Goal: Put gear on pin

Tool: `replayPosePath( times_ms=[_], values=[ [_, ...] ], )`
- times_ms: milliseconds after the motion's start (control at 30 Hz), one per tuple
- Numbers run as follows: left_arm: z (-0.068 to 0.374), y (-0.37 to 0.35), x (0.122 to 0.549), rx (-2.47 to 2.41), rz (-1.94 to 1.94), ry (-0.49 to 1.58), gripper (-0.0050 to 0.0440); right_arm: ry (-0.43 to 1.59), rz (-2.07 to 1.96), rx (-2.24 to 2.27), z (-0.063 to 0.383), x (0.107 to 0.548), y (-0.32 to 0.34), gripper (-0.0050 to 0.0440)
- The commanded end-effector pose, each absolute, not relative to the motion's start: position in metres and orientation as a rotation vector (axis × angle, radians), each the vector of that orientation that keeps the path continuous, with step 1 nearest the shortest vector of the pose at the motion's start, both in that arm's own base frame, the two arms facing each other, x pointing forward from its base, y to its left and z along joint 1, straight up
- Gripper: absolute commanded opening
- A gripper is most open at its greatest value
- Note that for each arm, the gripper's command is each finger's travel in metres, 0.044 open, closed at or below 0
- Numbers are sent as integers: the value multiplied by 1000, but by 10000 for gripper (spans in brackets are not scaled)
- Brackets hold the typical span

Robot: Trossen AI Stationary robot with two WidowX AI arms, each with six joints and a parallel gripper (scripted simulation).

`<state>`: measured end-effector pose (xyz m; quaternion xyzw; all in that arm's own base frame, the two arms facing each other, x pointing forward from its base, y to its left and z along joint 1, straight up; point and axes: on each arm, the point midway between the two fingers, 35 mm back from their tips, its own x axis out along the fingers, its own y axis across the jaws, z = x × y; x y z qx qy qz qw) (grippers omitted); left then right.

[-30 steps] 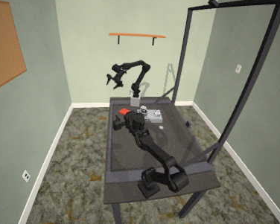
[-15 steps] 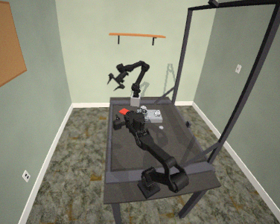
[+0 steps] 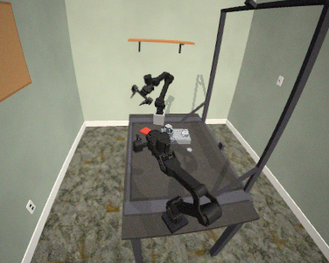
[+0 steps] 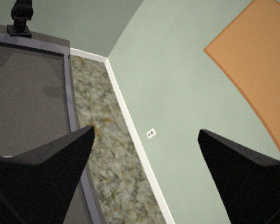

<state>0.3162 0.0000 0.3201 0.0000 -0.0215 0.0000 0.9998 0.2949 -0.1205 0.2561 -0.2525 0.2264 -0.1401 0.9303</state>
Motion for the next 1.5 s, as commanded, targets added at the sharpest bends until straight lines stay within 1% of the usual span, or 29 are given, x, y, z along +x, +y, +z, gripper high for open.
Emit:
replayPosePath(
  times_ms=[0, 67, 133, 367, 633, 900, 933, 1467],
  values=[
    [329, 0, 314, 0, 0, -66, 400, 347, -259, -444, 272, 303, -100, 400],
    [330, 0, 314, 0, 0, -67, 400, 293, -239, -400, 278, 307, -89, 400],
    [330, 0, 314, 0, 0, -67, 400, 293, -239, -400, 278, 307, -89, 400],
    [331, 0, 314, 0, 0, -69, 400, 119, -148, -233, 301, 315, -49, 400],
    [332, 0, 314, 0, 0, -72, 400, -49, -12, -23, 325, 314, -4, 400],
    [332, 0, 314, 0, 0, -71, 400, -70, 7, 5, 329, 313, 2, 400],
    [332, 0, 314, 0, 0, -72, 400, -66, 10, -2, 328, 313, 2, 375],
    [332, 0, 314, 0, 0, -72, 400, -64, 5, -3, 329, 314, 1, 375]
  ],
)
